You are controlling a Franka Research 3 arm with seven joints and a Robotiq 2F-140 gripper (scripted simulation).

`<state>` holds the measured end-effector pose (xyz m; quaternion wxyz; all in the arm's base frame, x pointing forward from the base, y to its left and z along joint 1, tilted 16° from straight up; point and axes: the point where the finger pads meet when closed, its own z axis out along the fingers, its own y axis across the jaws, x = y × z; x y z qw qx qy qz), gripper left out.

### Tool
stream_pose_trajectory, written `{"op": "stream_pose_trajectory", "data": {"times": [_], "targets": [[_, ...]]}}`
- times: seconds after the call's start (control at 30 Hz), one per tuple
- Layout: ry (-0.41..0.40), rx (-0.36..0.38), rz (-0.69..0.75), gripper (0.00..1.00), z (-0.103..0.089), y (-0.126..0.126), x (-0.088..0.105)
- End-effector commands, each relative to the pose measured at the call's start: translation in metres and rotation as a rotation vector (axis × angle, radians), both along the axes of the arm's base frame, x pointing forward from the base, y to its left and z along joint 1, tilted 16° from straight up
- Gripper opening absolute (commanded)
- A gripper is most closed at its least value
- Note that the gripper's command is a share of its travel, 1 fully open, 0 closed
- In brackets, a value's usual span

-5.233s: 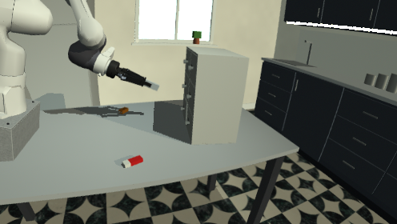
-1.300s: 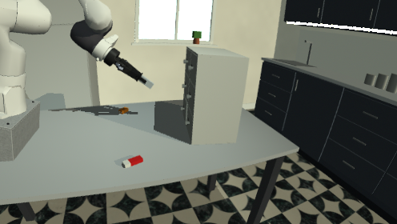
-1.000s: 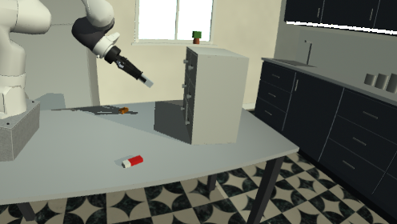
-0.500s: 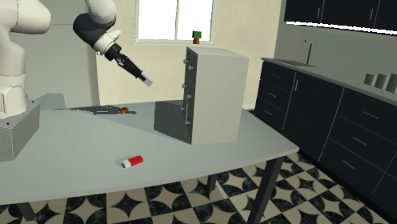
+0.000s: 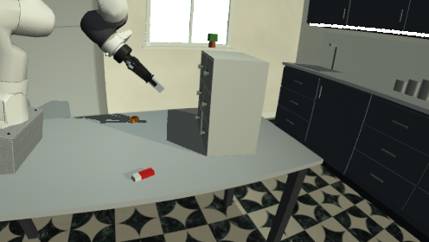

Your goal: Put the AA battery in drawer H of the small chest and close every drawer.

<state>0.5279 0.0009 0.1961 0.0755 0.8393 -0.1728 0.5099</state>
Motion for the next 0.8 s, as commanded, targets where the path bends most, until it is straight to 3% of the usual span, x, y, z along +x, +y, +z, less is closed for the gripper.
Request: {"op": "stream_pose_trajectory", "data": {"times": [0.0,0.37,0.4,0.77], "targets": [[0.032,-0.001,0.006,0.0,-0.0034,0.0017,-0.0051],[0.032,-0.001,0.006,0.0,-0.0034,0.0017,-0.0051],[0.083,0.018,0.006,0.0,-0.0009,0.0024,-0.0105],[0.083,0.018,0.006,0.0,-0.0009,0.0024,-0.0105]]}}
